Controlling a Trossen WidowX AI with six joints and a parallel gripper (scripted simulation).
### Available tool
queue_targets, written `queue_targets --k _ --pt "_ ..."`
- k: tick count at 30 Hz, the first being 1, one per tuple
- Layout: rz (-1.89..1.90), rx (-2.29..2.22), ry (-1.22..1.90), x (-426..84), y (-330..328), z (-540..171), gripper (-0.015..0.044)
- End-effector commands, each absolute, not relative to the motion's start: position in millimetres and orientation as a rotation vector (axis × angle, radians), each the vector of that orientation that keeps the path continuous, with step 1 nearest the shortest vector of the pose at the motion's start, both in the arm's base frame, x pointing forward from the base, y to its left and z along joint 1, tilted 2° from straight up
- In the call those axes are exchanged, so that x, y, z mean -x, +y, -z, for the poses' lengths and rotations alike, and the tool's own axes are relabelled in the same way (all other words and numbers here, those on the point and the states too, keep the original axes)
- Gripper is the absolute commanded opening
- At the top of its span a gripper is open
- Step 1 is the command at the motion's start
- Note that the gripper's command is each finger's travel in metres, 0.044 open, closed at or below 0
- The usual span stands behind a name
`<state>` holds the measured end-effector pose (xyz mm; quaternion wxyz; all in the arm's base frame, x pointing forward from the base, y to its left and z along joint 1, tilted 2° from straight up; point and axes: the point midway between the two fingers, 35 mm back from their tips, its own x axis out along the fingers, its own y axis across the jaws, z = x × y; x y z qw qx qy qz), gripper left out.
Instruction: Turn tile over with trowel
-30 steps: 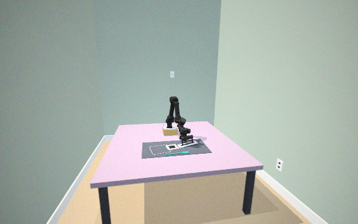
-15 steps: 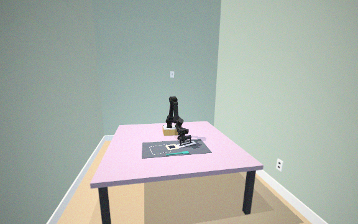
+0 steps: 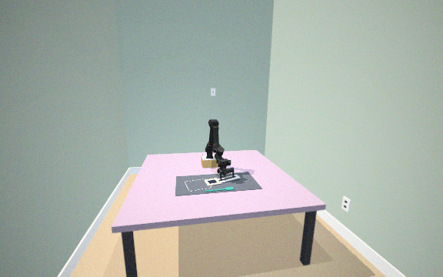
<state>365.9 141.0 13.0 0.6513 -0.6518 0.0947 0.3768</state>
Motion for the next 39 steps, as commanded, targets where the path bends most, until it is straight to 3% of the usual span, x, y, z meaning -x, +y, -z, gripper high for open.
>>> queue_targets --k 1,39 --pt "-0.834 1.517 0.229 -367 138 -17 0.0000" --pt "-0.811 1.588 0.241 -383 93 -71 0.0000"
